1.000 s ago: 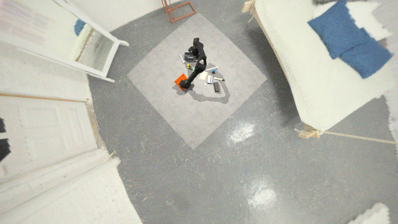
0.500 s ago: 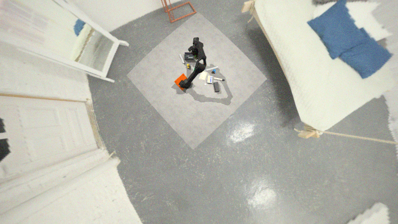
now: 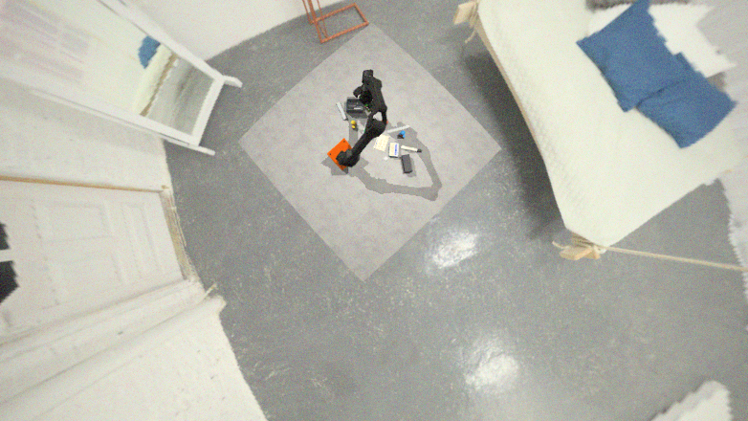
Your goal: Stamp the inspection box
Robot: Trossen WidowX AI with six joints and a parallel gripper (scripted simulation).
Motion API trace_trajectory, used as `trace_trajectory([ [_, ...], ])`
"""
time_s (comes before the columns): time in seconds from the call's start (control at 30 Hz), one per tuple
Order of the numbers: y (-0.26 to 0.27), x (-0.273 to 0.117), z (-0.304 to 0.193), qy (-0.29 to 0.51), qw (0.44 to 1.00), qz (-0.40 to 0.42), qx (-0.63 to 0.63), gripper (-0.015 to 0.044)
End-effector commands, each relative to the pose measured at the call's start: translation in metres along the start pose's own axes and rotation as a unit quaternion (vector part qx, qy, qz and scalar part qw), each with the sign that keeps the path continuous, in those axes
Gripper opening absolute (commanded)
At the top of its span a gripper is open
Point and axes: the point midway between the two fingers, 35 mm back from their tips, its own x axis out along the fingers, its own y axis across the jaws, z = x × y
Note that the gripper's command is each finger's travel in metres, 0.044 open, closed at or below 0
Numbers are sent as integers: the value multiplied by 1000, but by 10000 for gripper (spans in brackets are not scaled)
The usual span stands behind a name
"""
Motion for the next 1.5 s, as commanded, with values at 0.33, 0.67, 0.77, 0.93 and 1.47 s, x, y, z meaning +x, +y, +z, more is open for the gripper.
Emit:
trace_trajectory([
  [0.33, 0, -8, -1, 1, 1000, 1, 2, 0],
  [0.67, -14, -12, -11, 2, 1000, 1, 2, 0],
  [0.77, -24, -14, -18, 2, 1000, 0, 2, 0],
  [0.93, -39, -15, -30, 2, 1000, 0, 1, 0],
  [1.47, -84, -13, -76, 4, 1000, -2, 0, 0],
])
